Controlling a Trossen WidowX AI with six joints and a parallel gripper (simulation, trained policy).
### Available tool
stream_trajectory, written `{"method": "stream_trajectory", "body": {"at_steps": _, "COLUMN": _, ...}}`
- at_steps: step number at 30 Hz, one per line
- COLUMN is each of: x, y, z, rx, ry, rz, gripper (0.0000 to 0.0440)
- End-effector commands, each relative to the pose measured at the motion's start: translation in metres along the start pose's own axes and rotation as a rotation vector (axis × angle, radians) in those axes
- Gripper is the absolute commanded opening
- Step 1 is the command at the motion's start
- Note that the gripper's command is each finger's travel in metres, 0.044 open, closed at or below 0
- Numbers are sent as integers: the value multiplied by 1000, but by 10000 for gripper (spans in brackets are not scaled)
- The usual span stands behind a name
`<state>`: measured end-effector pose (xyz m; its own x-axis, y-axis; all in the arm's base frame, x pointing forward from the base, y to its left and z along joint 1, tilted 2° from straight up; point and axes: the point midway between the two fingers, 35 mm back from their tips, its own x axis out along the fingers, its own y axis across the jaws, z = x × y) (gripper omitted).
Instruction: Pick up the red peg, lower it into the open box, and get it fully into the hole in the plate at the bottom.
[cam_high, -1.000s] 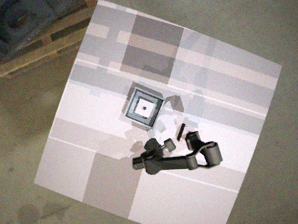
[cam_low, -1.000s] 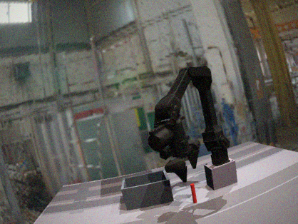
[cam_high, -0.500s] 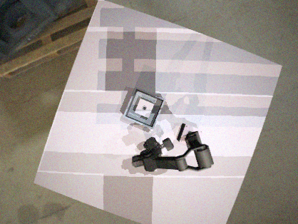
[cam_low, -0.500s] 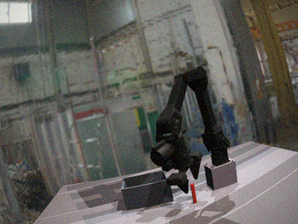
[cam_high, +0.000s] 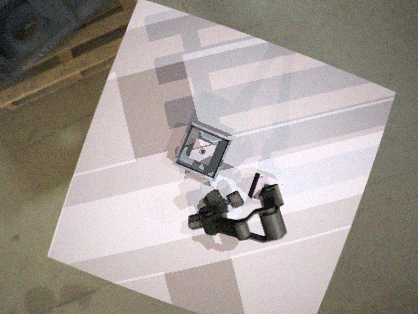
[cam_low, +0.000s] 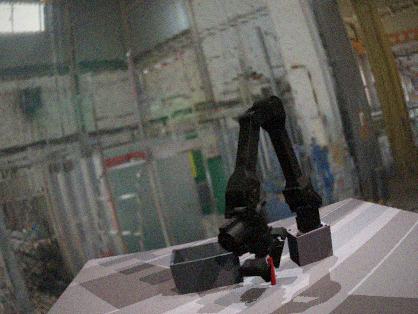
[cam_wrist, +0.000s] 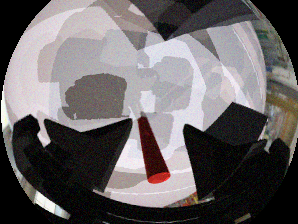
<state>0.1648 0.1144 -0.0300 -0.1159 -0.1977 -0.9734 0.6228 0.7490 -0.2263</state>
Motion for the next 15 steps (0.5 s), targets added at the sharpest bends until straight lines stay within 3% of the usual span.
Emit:
{"method": "stream_trajectory", "body": {"at_steps": 1, "x": 9, "y": -4, "z": -1, "rx": 1, "ry": 4, "rz": -29, "gripper": 202}}
{"method": "stream_trajectory", "body": {"at_steps": 9, "x": 18, "y": -11, "z": -4, "rx": -11, "ry": 20, "rz": -97, "gripper": 5}}
{"method": "stream_trajectory", "body": {"at_steps": 15, "x": -1, "y": -7, "z": 7, "rx": -7, "ry": -30, "rz": -82, "gripper": 0}}
